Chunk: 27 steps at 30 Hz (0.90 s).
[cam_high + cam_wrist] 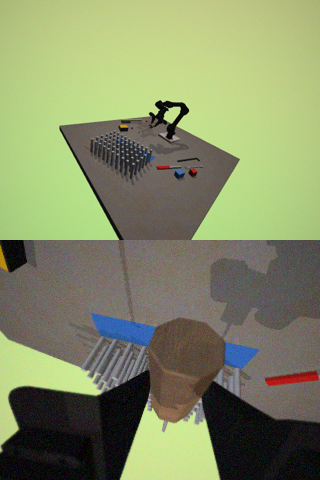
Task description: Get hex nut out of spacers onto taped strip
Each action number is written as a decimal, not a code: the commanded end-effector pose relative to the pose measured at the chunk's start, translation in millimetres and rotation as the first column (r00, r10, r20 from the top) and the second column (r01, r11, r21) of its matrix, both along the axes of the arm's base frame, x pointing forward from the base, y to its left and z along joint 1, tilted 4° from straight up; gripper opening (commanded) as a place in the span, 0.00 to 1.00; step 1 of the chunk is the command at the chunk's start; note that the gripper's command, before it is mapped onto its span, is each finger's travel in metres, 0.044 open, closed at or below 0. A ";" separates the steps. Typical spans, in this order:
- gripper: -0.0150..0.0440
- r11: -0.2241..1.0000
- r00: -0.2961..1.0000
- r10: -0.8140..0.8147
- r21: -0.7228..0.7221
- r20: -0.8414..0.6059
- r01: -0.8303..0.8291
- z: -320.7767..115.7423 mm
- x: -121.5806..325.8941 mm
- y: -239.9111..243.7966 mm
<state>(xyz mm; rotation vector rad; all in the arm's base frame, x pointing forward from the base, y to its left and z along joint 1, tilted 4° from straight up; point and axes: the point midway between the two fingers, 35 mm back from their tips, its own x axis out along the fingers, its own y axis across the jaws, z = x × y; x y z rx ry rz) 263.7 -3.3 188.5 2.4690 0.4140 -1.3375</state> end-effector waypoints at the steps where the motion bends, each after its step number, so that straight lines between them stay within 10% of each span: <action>1: 0.25 1.000 1.000 -0.004 0.002 -0.006 0.004 -16.7 2.5 0.8; 27: 0.25 1.000 1.000 -0.003 0.002 -0.003 0.003 -136.7 -2.9 0.7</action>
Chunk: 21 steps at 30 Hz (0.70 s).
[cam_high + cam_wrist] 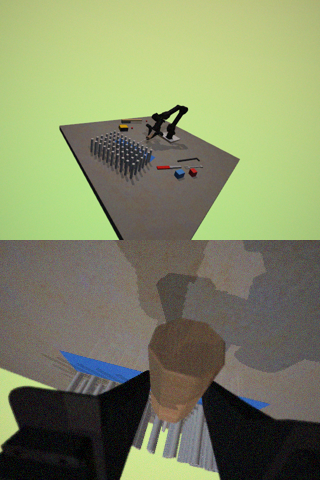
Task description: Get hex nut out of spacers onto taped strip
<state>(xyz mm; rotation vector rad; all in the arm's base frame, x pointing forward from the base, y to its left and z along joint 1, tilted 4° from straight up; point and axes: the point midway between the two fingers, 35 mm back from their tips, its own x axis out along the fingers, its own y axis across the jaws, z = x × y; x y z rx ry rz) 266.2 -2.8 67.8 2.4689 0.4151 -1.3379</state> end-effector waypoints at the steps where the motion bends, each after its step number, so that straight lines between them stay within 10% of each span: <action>1: 0.25 1.000 1.000 -0.004 0.002 -0.002 0.004 -20.2 -6.9 0.4; 21: 0.25 1.000 1.000 -0.003 0.002 -0.001 0.003 -33.9 -7.1 3.2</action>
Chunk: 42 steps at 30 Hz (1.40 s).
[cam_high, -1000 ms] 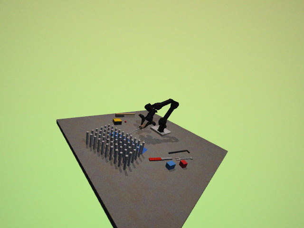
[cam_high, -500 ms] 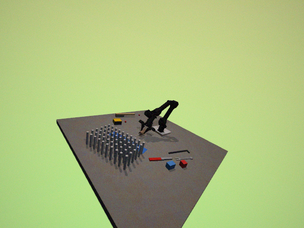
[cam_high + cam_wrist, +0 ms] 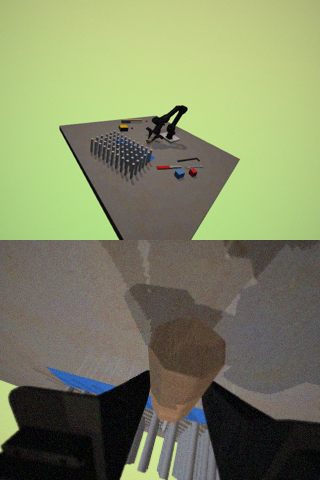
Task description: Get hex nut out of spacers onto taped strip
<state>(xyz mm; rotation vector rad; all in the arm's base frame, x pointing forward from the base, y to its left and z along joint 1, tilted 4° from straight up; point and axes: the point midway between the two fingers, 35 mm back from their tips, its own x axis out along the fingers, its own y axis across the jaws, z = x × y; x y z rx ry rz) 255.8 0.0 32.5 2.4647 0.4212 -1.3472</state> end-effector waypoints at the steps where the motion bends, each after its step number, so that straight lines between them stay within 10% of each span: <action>1: 0.25 1.000 1.000 -0.005 0.000 0.007 0.005 1.4 3.8 0.6; 42: 0.25 1.000 1.000 -0.005 0.002 0.008 0.005 2.7 25.8 9.3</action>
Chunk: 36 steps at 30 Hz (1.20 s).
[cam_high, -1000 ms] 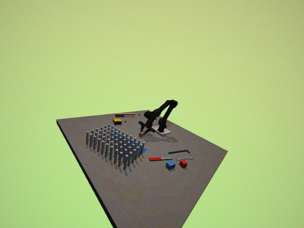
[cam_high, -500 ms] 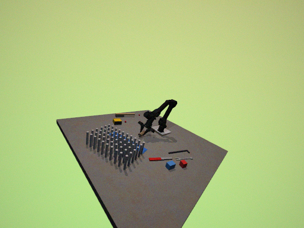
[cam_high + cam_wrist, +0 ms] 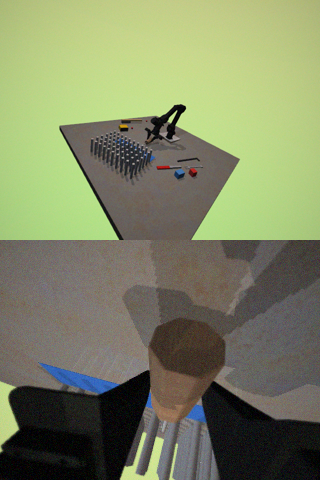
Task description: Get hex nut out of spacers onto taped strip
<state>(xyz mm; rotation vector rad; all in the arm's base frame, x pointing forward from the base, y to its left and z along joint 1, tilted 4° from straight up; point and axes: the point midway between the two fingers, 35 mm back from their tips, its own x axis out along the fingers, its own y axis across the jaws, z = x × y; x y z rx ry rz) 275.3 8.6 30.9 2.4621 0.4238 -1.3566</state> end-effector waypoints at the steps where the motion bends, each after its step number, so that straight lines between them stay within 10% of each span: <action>1: 0.25 1.000 1.000 -0.005 0.000 0.016 0.005 4.3 6.9 0.9; 36: 0.25 1.000 1.000 -0.004 0.002 0.018 0.004 4.6 26.5 9.1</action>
